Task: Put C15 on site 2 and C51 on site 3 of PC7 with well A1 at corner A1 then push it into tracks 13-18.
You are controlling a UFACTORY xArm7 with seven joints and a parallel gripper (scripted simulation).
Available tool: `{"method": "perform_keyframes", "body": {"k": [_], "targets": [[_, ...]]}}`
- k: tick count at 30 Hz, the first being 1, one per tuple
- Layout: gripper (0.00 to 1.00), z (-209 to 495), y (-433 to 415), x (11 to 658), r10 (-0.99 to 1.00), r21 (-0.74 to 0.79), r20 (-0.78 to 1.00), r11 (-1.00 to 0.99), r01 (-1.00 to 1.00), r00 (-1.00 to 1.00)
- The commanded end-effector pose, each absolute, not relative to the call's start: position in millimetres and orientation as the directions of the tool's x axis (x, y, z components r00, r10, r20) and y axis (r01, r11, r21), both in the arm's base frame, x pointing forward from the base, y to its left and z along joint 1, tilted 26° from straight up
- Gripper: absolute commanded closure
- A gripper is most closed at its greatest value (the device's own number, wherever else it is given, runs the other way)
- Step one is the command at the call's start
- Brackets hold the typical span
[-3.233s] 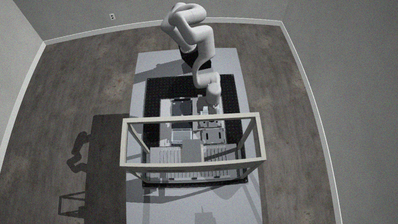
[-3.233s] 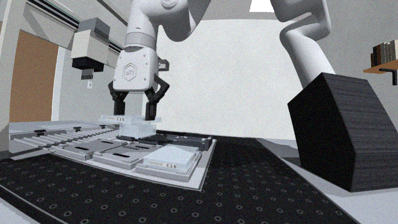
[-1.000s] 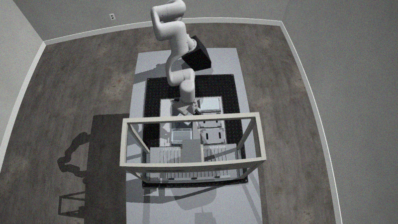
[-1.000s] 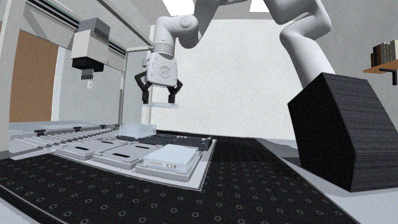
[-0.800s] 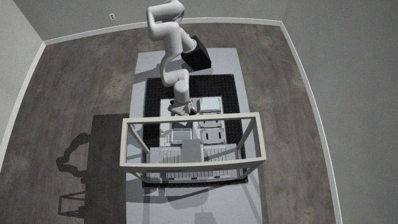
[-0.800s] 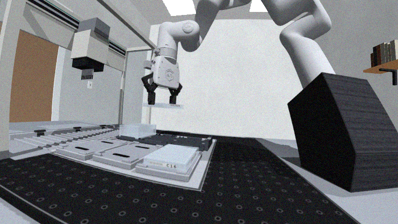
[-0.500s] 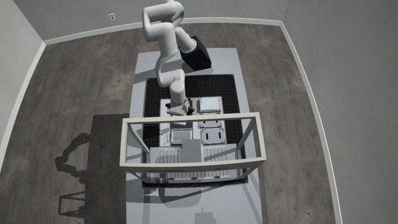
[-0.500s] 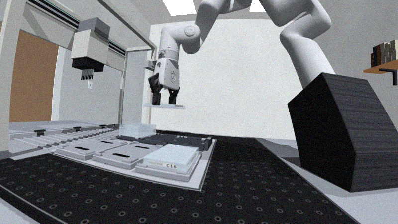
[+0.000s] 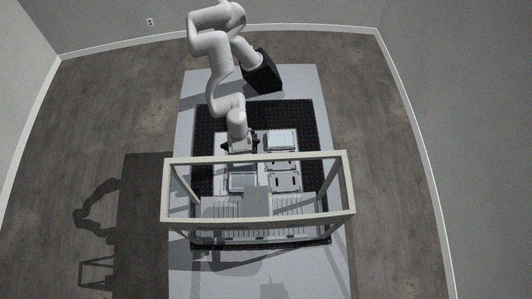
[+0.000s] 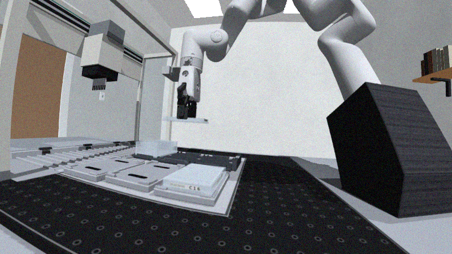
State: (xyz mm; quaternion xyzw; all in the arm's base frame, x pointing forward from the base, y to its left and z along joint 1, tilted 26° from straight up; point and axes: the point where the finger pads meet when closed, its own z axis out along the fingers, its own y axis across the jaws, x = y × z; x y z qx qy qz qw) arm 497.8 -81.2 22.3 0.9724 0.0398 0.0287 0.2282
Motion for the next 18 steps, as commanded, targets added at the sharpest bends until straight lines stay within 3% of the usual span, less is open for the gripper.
{"method": "perform_keyframes", "body": {"k": [1,18], "targets": [[1.0,23.5,-80.1,499.4,0.196,0.444,-0.012,-0.878,0.18,0.981],[1.0,23.6,-80.0,499.4,0.592,0.384,-0.223,-0.676,0.628,0.774]]}}
